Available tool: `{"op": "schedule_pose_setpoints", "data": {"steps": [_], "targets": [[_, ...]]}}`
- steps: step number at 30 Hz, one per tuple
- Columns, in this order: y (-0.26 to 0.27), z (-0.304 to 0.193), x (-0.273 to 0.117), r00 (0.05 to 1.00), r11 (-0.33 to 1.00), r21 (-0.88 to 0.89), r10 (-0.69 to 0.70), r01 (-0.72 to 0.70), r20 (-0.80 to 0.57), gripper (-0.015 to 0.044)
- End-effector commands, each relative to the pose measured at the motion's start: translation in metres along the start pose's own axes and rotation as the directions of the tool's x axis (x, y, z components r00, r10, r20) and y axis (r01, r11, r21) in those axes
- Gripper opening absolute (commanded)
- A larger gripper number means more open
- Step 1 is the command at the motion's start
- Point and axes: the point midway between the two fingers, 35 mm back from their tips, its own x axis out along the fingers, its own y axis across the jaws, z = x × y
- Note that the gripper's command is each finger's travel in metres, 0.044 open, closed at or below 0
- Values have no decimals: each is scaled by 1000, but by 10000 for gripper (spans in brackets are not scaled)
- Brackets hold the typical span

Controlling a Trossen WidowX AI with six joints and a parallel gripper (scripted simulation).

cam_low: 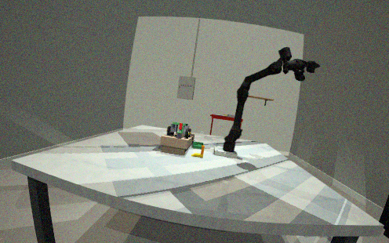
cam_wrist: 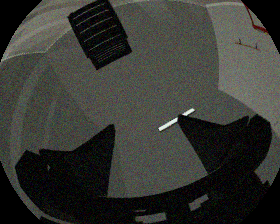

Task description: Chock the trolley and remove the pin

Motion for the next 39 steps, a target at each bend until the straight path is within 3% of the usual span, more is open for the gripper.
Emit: {"op": "schedule_pose_setpoints", "data": {"steps": [1, 8, 16, 25, 32, 39], "targets": [[2, 0, 0, 1000, 1000, 4, 6, -6, 1, 374], [78, 8, -28, 971, 956, 169, 236, -239, 41, 190], [148, 9, -83, 872, 800, 371, 485, -471, 63, 190], [230, 25, -170, 663, 483, 584, 737, -653, 132, 190], [274, 41, -250, 457, 186, 725, 868, -664, 196, 190], [297, 62, -337, 236, -103, 829, 933, -550, 273, 190]]}}
